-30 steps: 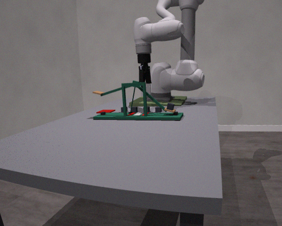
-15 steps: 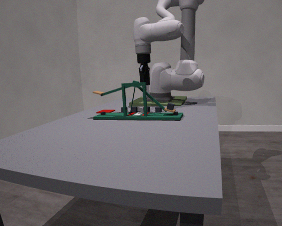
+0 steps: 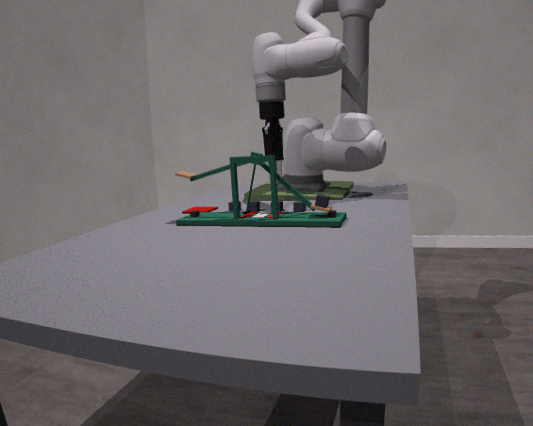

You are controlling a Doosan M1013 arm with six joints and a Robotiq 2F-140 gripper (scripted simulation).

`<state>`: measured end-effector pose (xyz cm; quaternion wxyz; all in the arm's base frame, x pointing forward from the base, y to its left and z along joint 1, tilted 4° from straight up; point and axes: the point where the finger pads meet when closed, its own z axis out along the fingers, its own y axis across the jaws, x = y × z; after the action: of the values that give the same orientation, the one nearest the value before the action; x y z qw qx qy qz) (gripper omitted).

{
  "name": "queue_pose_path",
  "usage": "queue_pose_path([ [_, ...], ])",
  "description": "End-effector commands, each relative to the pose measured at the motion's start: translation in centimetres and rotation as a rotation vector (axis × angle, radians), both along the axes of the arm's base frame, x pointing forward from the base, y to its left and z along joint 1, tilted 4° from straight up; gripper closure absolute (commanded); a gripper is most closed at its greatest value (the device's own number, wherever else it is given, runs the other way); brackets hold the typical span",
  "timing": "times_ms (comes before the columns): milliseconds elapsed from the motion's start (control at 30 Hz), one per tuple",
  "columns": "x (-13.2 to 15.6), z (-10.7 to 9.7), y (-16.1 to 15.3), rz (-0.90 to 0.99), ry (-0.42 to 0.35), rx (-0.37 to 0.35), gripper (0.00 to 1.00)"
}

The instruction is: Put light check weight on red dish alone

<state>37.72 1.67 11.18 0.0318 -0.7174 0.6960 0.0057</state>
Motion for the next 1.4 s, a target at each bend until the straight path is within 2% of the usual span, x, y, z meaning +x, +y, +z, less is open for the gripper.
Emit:
queue_pose_path([
  [0,0.0,0.0,0.0,0.000,0.000,0.000,0.65],
  [433,0.0,-0.6,0.0,0.000,0.000,0.000,0.65],
  [1367,0.2,-4.2,0.2,0.000,0.000,0.000,0.65],
])
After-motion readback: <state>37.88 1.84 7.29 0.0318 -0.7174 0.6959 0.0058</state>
